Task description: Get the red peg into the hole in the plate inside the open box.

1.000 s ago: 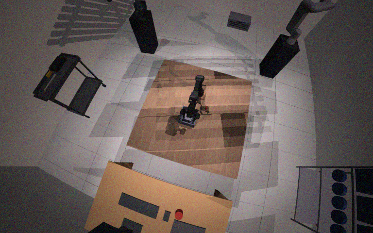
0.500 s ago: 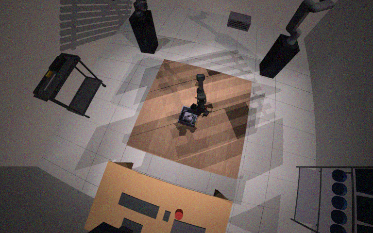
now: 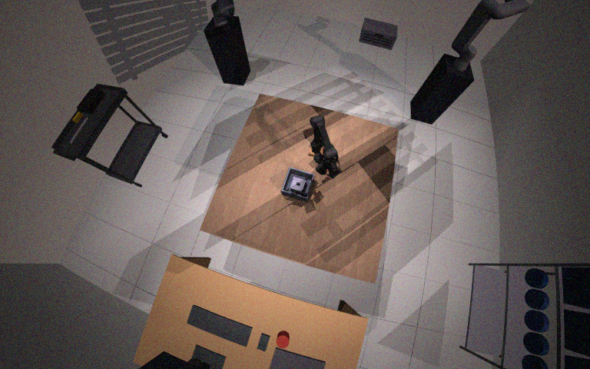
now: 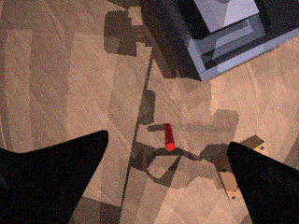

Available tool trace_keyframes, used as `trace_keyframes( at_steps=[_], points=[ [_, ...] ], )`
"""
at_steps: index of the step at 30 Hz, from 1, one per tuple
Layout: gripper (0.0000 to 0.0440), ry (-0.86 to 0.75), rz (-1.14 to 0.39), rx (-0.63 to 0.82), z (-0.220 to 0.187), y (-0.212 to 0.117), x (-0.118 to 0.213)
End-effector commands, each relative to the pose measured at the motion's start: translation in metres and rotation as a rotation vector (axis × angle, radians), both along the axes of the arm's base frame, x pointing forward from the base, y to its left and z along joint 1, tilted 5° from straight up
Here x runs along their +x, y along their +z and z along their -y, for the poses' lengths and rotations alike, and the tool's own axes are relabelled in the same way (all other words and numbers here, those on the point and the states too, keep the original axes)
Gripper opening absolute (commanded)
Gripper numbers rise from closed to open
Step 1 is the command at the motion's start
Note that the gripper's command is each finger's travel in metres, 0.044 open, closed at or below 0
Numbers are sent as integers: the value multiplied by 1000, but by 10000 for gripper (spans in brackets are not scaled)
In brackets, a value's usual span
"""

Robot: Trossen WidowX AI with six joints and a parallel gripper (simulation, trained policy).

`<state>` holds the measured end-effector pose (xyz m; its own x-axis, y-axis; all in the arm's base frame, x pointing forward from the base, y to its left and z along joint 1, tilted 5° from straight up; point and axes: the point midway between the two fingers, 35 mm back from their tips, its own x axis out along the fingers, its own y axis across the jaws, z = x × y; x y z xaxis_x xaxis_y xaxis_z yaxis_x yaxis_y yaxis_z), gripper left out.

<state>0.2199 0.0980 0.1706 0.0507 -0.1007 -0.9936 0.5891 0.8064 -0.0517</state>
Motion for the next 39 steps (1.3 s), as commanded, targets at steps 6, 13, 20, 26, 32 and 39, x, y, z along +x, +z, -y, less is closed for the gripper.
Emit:
trace_keyframes(
  at_steps=[6, 13, 20, 26, 32, 39],
  points=[
    [440, -85, -103, -51, -12, -27, -35],
    [440, -110, -126, -87, -16, -53, -44],
    [440, -113, -115, -102, -17, -83, -44],
    [440, -115, -94, -104, -17, -110, -42],
    [440, -117, -67, -103, -16, -138, -40],
    [358, -114, -73, -109, -12, -161, -43]
  ],
)
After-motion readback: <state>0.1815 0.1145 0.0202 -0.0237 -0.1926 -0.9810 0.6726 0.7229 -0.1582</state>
